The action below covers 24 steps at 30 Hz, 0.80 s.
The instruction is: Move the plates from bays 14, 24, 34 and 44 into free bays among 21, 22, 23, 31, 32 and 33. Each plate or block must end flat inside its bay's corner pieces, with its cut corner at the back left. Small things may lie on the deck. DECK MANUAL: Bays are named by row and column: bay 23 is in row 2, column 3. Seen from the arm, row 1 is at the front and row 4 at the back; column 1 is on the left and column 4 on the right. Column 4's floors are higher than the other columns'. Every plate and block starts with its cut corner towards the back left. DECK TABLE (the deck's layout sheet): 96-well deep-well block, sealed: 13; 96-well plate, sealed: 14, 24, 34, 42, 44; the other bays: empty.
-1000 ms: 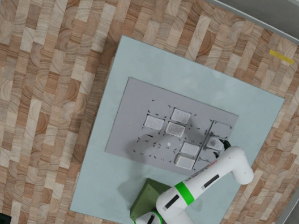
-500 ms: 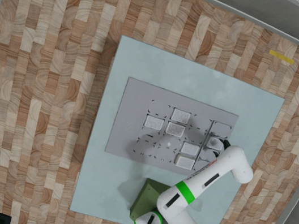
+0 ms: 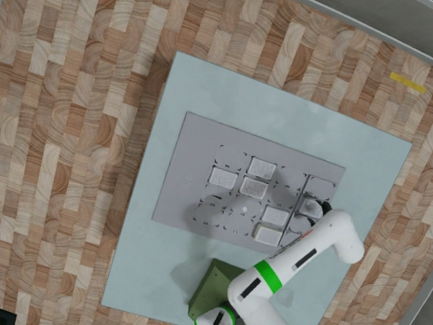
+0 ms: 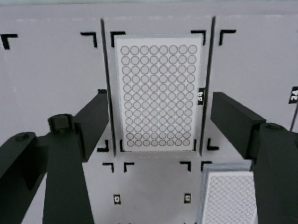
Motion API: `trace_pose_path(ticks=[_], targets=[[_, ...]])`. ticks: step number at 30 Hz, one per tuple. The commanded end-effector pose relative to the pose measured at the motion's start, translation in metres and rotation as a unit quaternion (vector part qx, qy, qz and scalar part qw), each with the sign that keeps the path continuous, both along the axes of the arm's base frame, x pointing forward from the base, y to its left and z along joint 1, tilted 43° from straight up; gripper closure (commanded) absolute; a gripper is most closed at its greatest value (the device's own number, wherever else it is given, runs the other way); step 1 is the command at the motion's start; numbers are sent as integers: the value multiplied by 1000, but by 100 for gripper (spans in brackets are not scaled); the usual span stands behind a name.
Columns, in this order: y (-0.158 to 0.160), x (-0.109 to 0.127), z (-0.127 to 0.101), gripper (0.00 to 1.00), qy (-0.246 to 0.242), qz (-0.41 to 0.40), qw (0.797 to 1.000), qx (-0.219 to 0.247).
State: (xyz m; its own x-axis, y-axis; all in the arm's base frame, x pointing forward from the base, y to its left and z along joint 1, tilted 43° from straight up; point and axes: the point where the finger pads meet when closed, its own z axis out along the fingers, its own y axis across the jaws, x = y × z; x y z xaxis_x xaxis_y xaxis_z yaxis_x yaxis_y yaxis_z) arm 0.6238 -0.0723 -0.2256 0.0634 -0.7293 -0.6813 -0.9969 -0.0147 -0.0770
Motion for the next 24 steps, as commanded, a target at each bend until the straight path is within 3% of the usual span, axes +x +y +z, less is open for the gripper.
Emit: trace_pose_path(ticks=[1, 24], targets=[[0, 1, -1, 30, -1, -1, 1000, -1], [4, 1, -5, 30, -1, -1, 1000, -1]])
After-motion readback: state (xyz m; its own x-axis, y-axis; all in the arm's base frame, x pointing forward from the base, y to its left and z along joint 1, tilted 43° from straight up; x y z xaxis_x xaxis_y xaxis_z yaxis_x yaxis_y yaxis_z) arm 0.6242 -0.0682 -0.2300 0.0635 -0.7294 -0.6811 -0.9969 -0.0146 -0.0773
